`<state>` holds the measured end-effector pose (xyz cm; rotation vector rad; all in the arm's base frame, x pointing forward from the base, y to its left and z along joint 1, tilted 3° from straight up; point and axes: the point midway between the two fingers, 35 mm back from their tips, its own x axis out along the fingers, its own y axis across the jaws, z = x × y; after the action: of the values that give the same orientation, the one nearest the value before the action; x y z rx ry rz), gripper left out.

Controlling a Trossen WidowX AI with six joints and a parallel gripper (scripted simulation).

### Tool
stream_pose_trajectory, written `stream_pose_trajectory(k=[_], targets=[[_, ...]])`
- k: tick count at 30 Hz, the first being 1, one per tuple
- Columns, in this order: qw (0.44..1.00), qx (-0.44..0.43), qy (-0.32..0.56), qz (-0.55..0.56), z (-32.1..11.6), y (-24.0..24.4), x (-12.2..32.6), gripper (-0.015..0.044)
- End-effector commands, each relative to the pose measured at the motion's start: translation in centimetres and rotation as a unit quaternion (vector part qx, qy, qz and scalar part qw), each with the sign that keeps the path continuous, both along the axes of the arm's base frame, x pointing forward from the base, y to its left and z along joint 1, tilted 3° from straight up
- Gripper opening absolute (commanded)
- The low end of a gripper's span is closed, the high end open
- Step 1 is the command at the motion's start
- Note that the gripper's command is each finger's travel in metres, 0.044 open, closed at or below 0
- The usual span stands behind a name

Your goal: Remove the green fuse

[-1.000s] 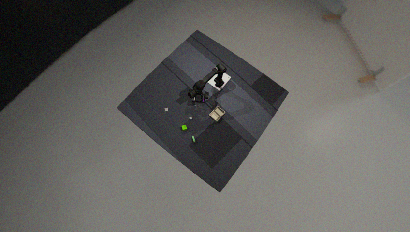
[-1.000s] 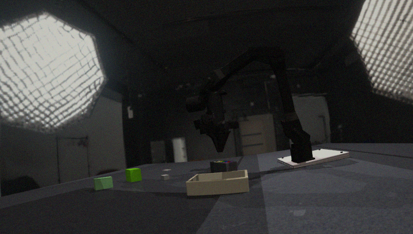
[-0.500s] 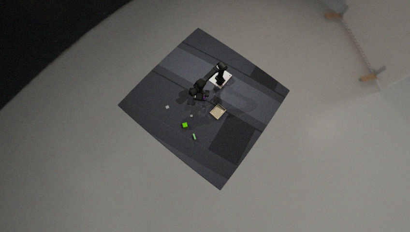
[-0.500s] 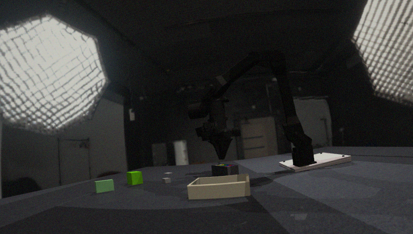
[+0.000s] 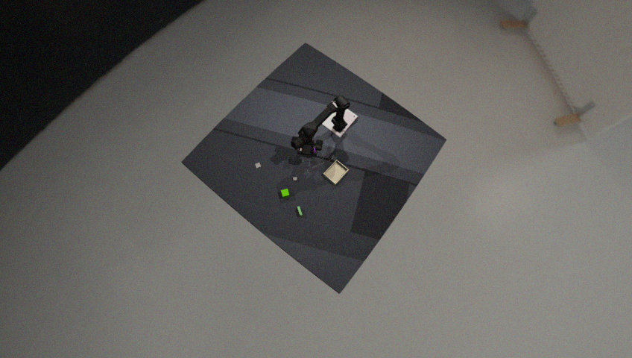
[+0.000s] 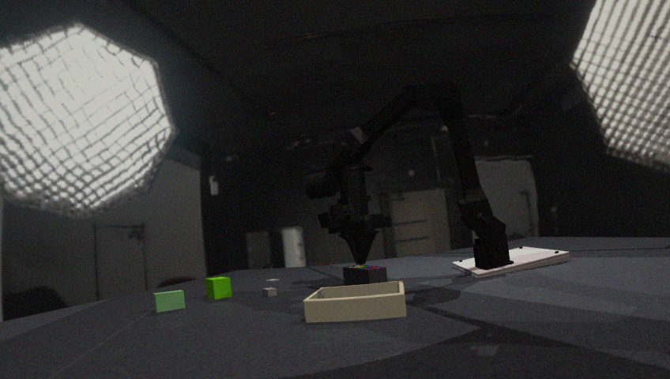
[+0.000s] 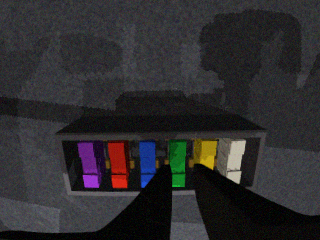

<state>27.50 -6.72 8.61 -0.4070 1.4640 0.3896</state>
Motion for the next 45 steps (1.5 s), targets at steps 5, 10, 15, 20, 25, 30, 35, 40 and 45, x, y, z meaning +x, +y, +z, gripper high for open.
stream_pose_trajectory(k=[5, 10, 15, 20, 25, 30, 35, 40, 45], targets=[[1.0, 0.002, 0.001, -0.002, -0.3, 0.1, 0.0, 0.0062], [1.0, 0.002, 0.001, -0.002, -0.3, 0.1, 0.0, 0.0062], [1.0, 0.002, 0.001, -0.002, -0.5, 0.1, 0.0, 0.0062], [1.0, 0.002, 0.001, -0.002, -0.9, 0.1, 0.0, 0.0062], [1.0, 0.002, 0.001, -0.002, -1.3, 0.1, 0.0, 0.0062], [1.0, 0.0, 0.001, 0.0, -1.1, 0.0, 0.0, 0.0048], [1.0, 0.0, 0.001, 0.0, -1.1, 0.0, 0.0, 0.0015], [1.0, 0.0, 0.001, 0.0, -1.1, 0.0, 0.0, 0.0], [1.0, 0.0, 0.001, 0.0, -1.0, 0.0, 0.0, 0.0]])
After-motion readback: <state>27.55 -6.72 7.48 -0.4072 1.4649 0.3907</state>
